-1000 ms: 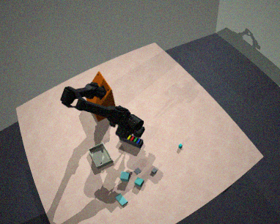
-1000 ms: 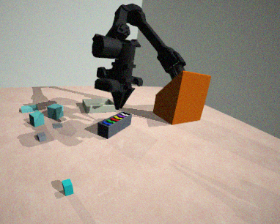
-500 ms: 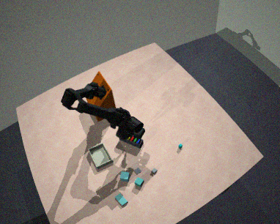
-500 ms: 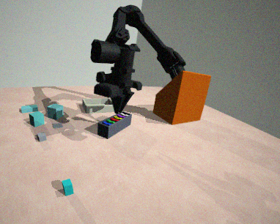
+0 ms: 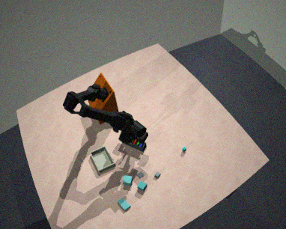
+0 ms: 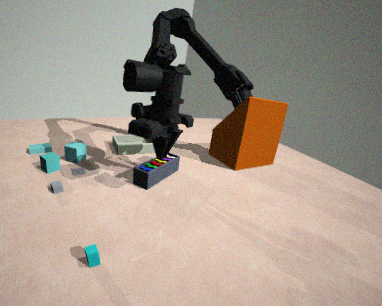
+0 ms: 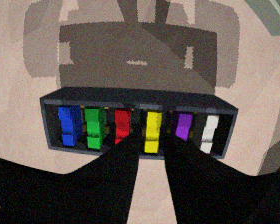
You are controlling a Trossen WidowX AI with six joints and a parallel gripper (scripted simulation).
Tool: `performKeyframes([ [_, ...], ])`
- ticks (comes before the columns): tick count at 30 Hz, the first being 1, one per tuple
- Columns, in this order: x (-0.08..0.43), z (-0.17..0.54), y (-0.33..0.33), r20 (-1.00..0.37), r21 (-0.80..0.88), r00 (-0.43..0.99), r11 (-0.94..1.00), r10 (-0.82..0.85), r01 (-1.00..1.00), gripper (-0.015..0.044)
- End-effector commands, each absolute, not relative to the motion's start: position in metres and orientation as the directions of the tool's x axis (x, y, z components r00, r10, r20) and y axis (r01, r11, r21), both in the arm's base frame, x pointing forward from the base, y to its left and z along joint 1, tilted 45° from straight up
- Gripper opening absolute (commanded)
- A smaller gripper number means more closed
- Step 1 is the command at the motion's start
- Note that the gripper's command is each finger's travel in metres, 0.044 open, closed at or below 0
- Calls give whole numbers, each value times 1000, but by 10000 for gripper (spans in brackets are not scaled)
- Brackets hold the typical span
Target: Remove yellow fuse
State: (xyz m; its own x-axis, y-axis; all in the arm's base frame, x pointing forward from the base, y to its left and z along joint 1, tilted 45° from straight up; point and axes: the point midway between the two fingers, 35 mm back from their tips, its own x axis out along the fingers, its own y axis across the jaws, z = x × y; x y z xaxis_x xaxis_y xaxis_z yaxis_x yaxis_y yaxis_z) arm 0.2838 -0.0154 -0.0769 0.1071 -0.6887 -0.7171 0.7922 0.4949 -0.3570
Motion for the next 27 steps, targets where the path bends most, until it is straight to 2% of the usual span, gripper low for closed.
performKeyframes([
  [1, 284, -78, -17, -713, -364, 106, 495, -693, 789, 74],
  [27, 285, -85, -24, -713, -364, 106, 494, -694, 789, 74],
])
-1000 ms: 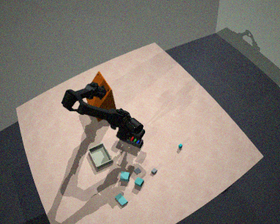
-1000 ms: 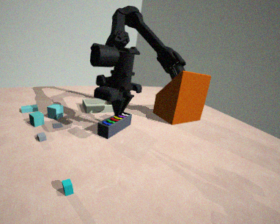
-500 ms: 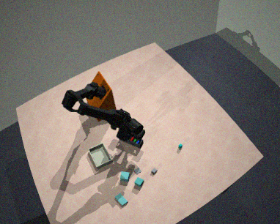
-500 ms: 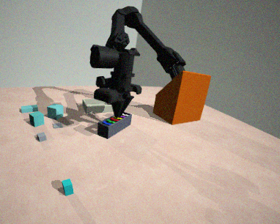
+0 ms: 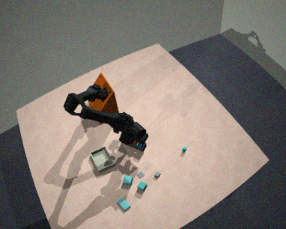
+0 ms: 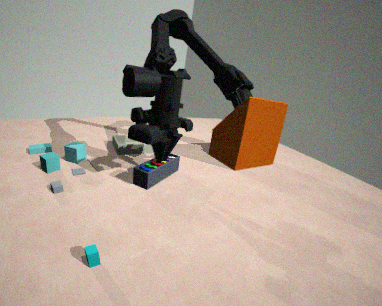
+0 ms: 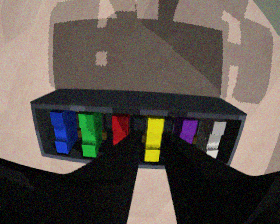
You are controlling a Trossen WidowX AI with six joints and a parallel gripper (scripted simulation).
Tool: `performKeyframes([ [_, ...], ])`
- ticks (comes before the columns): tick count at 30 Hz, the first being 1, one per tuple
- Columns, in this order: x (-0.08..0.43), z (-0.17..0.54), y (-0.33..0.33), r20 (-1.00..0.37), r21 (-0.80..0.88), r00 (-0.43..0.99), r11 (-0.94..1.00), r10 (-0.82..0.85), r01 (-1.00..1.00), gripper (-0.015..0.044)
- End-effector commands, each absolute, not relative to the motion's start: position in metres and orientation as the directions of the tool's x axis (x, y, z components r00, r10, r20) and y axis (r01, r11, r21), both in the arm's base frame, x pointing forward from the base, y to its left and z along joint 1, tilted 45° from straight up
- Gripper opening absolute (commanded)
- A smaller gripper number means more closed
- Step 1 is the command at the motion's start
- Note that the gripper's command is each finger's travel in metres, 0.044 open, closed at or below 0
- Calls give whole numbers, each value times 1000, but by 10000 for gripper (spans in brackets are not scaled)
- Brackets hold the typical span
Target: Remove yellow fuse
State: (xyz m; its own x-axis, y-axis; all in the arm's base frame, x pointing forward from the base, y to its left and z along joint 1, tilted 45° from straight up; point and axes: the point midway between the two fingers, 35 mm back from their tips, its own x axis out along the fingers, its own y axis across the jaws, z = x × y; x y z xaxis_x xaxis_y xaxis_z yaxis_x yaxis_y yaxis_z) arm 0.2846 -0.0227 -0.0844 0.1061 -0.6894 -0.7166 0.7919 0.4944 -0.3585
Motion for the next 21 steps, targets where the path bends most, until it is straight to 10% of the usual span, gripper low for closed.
performKeyframes([
  [1, 285, -85, -24, -713, -364, 106, 494, -694, 789, 74],
  [21, 284, -83, -21, -717, -359, 106, 495, -689, 792, 0],
])
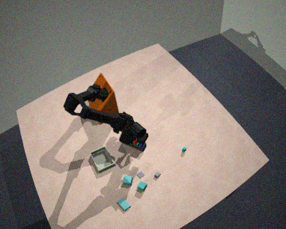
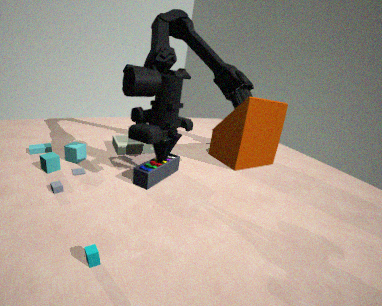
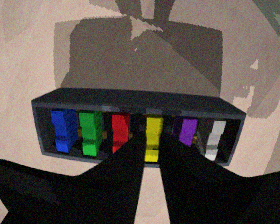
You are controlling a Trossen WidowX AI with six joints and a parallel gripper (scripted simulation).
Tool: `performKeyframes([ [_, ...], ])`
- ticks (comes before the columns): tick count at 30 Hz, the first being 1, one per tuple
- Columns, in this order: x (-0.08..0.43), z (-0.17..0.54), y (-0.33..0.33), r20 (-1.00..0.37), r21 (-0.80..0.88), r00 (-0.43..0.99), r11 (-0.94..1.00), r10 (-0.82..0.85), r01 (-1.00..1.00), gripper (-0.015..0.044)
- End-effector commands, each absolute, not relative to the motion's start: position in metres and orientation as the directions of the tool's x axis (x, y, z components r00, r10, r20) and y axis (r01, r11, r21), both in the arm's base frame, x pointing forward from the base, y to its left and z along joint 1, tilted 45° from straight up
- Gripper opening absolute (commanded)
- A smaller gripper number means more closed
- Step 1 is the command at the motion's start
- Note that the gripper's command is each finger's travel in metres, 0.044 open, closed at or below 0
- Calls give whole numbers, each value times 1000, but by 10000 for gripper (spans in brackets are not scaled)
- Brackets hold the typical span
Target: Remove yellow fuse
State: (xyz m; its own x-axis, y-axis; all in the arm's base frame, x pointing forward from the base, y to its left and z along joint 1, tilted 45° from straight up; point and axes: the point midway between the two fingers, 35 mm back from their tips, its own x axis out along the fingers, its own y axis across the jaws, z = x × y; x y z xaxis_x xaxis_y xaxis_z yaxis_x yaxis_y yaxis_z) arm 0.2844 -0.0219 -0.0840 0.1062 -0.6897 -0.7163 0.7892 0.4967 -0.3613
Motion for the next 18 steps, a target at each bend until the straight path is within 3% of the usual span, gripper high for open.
performKeyframes([
  [1, 284, -82, -21, -717, -359, 106, 495, -689, 792, 0],
  [18, 284, -77, -15, -716, -360, 106, 495, -690, 791, 0],
])
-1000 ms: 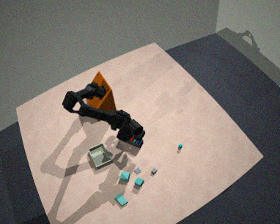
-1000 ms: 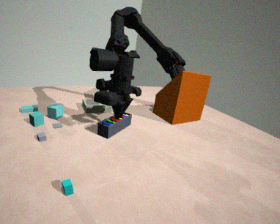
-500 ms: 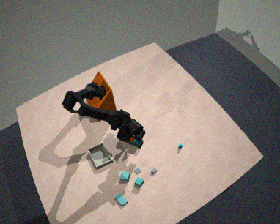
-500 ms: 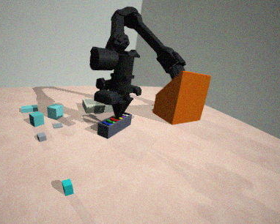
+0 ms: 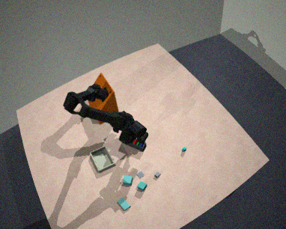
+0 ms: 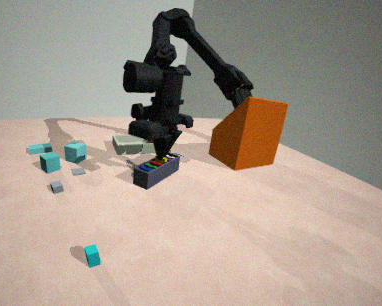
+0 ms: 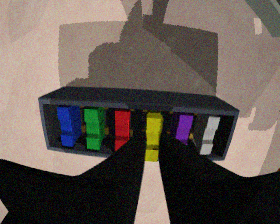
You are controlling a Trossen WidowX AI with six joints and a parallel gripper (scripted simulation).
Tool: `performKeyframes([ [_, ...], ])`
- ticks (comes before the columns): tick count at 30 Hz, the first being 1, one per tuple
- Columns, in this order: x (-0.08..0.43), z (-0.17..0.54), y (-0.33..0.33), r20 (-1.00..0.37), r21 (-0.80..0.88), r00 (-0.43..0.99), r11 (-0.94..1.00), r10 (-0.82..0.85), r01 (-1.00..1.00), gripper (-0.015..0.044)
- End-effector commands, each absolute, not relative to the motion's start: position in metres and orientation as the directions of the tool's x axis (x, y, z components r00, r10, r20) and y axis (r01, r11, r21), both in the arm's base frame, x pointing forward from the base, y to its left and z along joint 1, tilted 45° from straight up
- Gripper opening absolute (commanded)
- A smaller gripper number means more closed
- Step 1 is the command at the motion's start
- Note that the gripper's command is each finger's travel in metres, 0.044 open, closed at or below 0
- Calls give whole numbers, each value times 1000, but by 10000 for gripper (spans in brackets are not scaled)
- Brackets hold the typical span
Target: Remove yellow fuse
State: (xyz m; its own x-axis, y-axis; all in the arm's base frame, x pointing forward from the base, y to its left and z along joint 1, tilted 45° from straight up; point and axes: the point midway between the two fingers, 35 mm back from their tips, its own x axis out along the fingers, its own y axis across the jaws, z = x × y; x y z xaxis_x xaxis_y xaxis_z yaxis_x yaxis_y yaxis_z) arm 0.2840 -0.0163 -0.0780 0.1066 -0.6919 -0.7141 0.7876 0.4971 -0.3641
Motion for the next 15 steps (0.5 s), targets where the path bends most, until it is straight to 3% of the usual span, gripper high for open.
performKeyframes([
  [1, 284, -76, -14, -716, -360, 106, 495, -690, 791, 0],
  [15, 283, -71, -10, -716, -360, 106, 495, -690, 791, 0],
])
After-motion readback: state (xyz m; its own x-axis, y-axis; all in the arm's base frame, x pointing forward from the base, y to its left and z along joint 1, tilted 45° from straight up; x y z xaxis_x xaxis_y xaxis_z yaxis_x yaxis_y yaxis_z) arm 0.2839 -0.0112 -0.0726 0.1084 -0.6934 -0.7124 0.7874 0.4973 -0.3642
